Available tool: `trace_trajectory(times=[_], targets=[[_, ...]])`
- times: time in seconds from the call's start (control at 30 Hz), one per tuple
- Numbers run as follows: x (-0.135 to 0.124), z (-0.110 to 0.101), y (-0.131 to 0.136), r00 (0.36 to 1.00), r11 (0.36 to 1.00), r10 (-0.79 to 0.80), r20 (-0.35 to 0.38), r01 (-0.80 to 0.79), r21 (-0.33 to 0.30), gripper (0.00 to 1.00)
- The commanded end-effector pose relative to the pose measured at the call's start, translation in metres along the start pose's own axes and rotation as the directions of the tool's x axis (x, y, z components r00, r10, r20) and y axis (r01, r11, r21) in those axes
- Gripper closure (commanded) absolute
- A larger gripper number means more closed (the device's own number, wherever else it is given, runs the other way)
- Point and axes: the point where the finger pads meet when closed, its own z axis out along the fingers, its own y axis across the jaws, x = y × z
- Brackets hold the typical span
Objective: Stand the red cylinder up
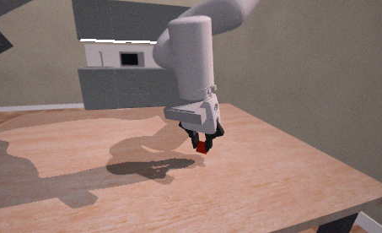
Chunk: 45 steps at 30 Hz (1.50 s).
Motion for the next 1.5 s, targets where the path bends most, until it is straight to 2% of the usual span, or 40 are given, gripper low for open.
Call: trace_trajectory(times=[0.0, 0.1, 0.27, 0.37, 0.73, 0.83, 1.0, 1.47], targets=[[0.0002, 0.0, -0.0003, 1.0, 1.0, -0.001, 0.007, 0.001, 0.0, 0.66], [0.0004, 0.0014, -0.0005, 0.999, 1.0, -0.003, 0.044, 0.003, -0.001, 0.66], [0.0019, 0.0022, -0.0005, 0.979, 1.0, -0.004, 0.205, 0.004, -0.002, 0.66], [0.0029, 0.0003, -0.0003, 0.965, 1.0, -0.001, 0.264, 0.001, 0.0, 0.66], [0.0056, 0.0007, -0.0003, 0.964, 1.0, -0.001, 0.265, 0.001, 0.0, 0.66], [0.0059, 0.0019, -0.0005, 0.953, 1.0, -0.002, 0.303, 0.002, -0.001, 0.66], [0.0086, 0.0025, -0.0004, 0.905, 1.0, -0.001, 0.426, 0.002, 0.0, 0.66], [0.0094, 0.0025, -0.0003, 0.896, 1.0, -0.001, 0.444, 0.001, 0.0, 0.66]])
